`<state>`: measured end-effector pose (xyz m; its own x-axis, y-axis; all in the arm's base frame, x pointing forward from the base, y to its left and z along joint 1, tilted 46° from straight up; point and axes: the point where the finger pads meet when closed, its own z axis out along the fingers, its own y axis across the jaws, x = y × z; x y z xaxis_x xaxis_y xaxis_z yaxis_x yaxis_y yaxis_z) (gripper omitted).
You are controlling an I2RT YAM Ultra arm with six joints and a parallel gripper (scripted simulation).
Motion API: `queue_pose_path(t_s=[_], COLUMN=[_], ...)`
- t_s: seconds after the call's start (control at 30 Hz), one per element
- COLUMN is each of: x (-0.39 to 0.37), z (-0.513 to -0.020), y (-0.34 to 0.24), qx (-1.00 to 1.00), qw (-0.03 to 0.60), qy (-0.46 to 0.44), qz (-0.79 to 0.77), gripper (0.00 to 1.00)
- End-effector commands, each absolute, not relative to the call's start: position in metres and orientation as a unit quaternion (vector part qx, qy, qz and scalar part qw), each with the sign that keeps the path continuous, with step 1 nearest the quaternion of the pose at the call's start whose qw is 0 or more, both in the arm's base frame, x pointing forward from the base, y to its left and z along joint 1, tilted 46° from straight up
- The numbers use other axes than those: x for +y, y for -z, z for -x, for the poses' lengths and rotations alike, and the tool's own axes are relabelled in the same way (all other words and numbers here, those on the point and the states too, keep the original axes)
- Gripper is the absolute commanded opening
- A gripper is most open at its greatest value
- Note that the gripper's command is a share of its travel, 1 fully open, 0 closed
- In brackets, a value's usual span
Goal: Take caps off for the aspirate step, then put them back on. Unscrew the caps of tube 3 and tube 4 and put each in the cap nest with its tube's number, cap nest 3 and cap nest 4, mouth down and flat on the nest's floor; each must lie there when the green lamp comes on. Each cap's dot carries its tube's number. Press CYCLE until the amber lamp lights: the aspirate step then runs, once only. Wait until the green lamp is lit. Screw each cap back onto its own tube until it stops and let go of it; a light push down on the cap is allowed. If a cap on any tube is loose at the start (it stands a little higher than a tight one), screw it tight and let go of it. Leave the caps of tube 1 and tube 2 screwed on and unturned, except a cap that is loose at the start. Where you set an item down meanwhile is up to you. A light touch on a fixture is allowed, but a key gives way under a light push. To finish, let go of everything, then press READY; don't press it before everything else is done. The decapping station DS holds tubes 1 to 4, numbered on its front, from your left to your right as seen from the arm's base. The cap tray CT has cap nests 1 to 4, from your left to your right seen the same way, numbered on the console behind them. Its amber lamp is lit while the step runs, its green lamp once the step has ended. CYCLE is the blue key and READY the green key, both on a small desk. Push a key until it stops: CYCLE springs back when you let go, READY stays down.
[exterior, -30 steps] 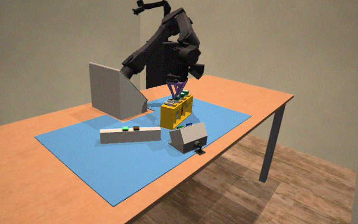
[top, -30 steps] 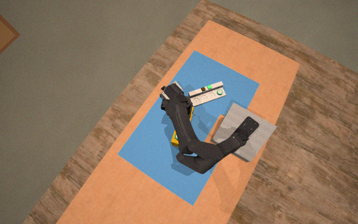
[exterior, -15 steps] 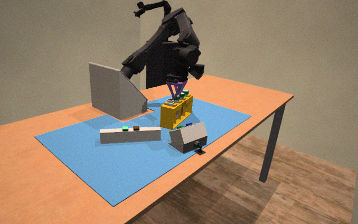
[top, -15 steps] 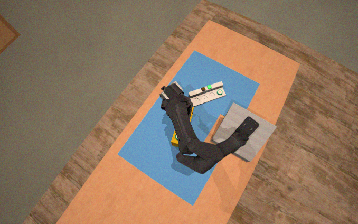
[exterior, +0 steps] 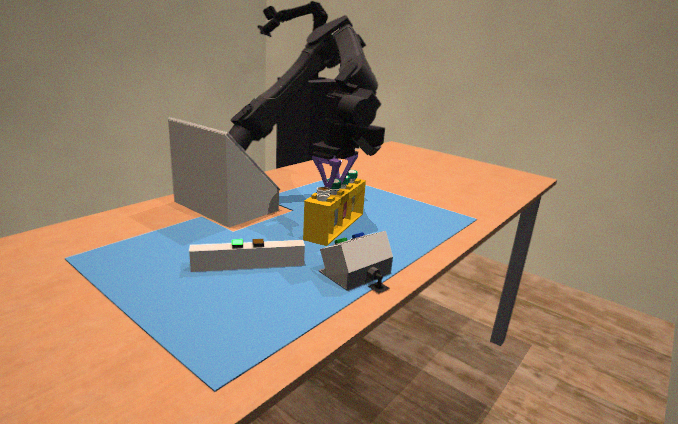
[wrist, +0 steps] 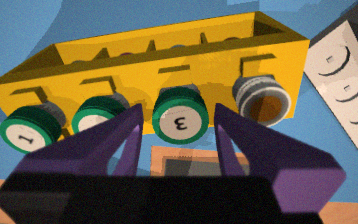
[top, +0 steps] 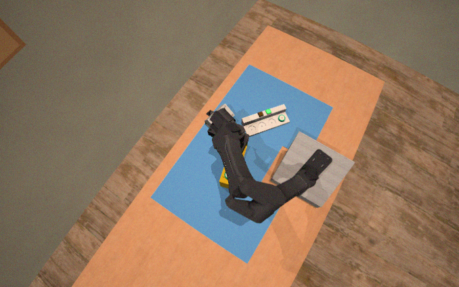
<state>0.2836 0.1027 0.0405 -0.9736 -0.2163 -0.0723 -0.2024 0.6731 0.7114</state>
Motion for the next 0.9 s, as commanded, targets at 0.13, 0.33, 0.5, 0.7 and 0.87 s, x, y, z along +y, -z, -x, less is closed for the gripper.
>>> queue_pose_path(t_s=[0.13, 0.33, 0.5, 0.7, 0.87], x=[0.1013, 0.1013, 0.1013, 0.1014, 0.1016], z=[-0.2866, -0.2866, -0.2866, -0.2866, -0.2866], y=[-0.0414, -0.0414, -0.0414, -0.0413, -0.0411], qx=[-0.916, -0.916, -0.916, -0.92, -0.922], qw=[0.007, 0.007, 0.007, 0.027, 0.059], qy=[0.388, 0.388, 0.388, 0.387, 0.383], qz=[-0.101, -0.101, -0.101, -0.055, 0.021], gripper=[0.0, 0.0, 0.0, 0.0, 0.0])
